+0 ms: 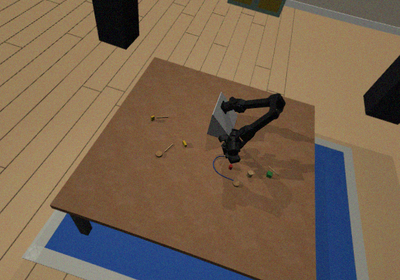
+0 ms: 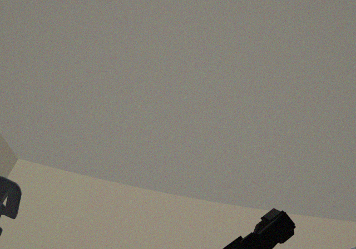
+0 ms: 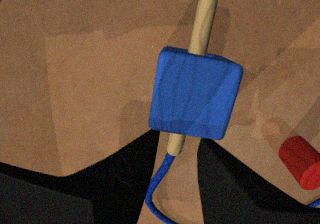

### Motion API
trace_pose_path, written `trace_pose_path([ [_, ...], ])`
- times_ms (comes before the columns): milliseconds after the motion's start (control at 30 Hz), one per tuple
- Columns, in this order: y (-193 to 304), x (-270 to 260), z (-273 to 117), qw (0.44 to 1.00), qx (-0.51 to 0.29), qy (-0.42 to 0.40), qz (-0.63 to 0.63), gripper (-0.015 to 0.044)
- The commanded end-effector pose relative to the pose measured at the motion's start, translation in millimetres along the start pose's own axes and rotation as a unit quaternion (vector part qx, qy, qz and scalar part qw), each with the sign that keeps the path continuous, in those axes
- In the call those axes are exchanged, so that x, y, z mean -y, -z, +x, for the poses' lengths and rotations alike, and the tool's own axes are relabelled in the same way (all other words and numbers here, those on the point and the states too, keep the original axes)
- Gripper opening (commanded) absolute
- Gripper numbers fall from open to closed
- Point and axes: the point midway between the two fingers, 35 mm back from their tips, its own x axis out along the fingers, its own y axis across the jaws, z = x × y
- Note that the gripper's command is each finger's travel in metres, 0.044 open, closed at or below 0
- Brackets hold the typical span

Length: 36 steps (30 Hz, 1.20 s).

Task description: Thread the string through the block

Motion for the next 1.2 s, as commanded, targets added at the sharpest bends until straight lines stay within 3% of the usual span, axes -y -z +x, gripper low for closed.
trace_pose_path([
  [0,1,0,-2,1.0,0.0,0.0,0.0,0.0124],
  [200,2,0,-77,1.0,-0.002,-0.001,0.0,0.0124],
  [433,5,1,-77,1.0,-0.006,0.001,0.012,0.0124],
  [667,-6,2,-76,0.954,-0.004,0.002,0.299,0.0124],
  [900,-18,3,-75,0.81,-0.002,0.001,0.587,0.0124],
  [1167,-32,4,-75,0.542,0.0,-0.001,0.84,0.0124],
])
